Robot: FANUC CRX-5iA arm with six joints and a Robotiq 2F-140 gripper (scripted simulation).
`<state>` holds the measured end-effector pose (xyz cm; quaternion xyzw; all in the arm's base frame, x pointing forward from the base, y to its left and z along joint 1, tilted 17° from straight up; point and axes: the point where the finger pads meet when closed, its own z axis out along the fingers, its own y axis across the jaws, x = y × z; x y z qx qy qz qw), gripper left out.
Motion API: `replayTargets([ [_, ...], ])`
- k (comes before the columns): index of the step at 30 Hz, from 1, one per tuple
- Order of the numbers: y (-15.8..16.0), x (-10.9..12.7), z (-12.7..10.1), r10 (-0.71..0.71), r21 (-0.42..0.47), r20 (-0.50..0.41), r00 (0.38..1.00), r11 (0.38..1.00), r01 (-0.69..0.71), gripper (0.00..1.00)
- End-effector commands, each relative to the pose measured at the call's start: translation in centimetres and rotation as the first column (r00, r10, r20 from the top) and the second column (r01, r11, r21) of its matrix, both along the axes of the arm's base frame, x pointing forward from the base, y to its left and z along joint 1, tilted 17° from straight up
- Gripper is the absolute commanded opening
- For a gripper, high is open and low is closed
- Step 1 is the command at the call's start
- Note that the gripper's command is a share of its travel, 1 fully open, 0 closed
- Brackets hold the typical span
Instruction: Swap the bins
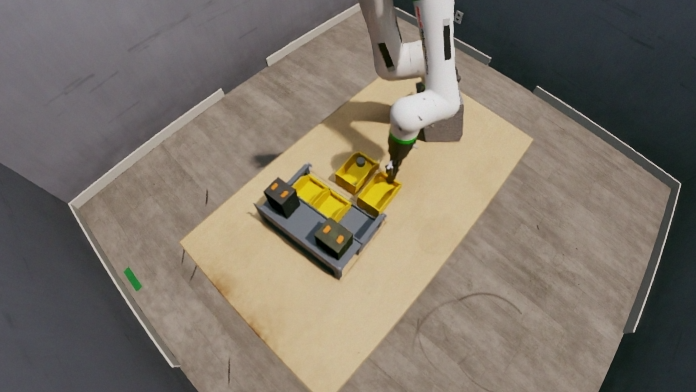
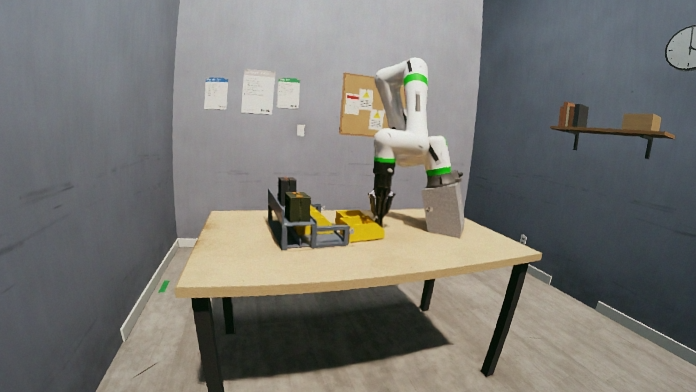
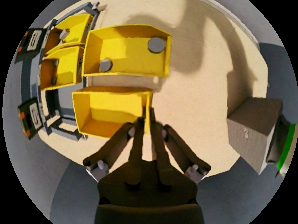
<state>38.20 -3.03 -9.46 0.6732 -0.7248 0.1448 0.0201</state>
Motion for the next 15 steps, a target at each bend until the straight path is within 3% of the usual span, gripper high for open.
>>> replayTargets([
  [1,-0.05,0.11,-0.29,0.0,0.0,0.001,1.0,1.0,0.0,0.1],
  [15,-0.16,0.19,-0.71,0.0,0.0,0.001,1.0,1.0,0.0,0.1],
])
